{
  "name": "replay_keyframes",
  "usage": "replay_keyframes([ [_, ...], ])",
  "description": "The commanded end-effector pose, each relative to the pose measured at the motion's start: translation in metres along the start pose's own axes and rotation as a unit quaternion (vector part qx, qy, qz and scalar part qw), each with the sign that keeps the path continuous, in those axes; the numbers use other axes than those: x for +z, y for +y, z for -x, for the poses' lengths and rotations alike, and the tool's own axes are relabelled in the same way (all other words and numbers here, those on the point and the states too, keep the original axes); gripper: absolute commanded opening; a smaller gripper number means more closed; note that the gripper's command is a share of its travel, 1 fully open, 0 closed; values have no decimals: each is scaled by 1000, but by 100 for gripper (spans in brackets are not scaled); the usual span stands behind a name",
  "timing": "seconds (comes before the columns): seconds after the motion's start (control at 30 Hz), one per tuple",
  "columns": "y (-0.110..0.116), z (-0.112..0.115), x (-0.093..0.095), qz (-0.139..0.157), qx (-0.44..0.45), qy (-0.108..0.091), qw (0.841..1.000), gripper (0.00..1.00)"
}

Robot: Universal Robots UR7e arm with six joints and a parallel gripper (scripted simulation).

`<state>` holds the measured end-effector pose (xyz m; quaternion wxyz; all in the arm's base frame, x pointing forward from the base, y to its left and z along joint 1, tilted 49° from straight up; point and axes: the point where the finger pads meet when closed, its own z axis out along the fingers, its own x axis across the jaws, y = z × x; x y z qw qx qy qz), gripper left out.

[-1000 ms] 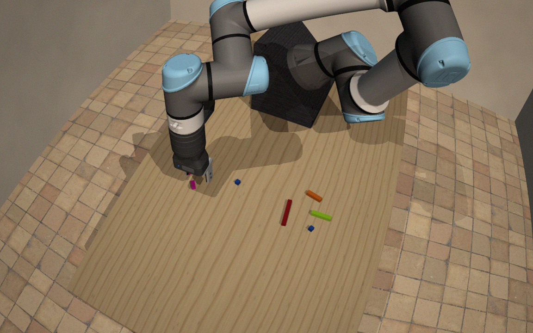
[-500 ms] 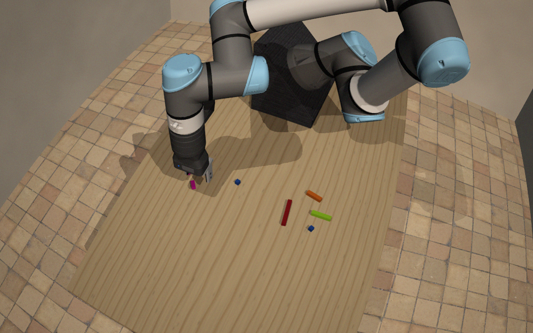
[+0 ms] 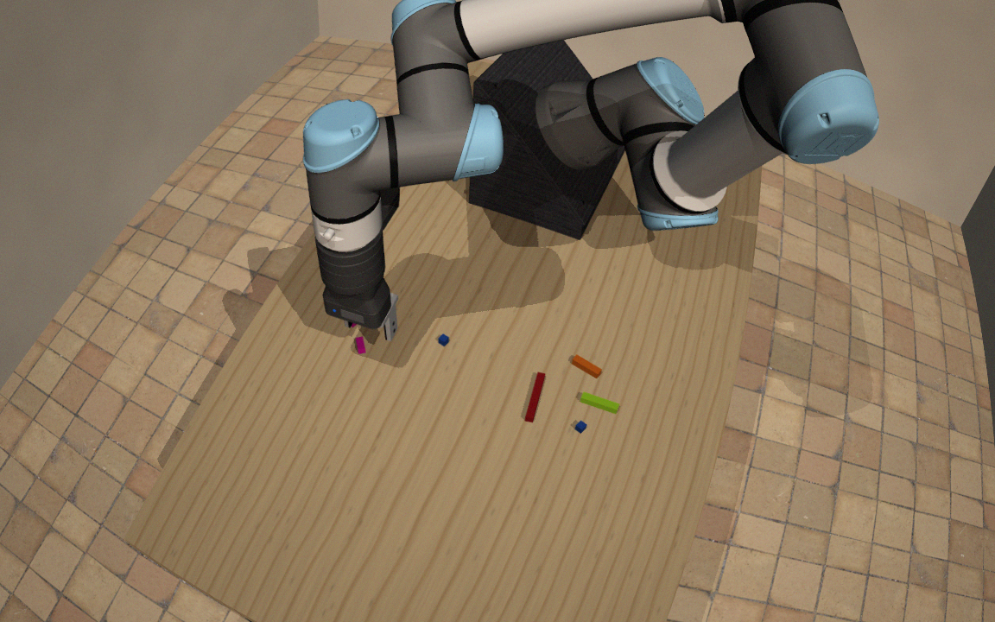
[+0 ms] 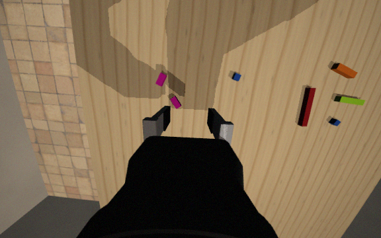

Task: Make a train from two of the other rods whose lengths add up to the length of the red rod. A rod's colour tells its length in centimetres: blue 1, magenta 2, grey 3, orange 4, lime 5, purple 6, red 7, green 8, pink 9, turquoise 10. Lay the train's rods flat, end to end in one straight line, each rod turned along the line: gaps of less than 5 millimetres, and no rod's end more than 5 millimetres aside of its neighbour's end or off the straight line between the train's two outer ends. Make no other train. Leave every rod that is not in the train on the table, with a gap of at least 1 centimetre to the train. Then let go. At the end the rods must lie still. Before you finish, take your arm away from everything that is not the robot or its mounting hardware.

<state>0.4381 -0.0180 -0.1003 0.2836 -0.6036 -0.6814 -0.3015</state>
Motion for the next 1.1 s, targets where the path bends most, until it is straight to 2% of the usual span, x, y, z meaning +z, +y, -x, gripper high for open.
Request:
replay_keyframes([
  [0.0,0,0,-1,1,-19,0,1000,100],
  [0.2,0,1,0,0,-123,0,992,100],
  [0.47,1,0,0,0,-279,-1,960,100],
  [0.53,1,0,0,0,-279,-1,960,100],
  [0.77,2,0,0,0,-358,-1,934,100],
  [1.07,3,0,0,0,-366,-1,931,100],
])
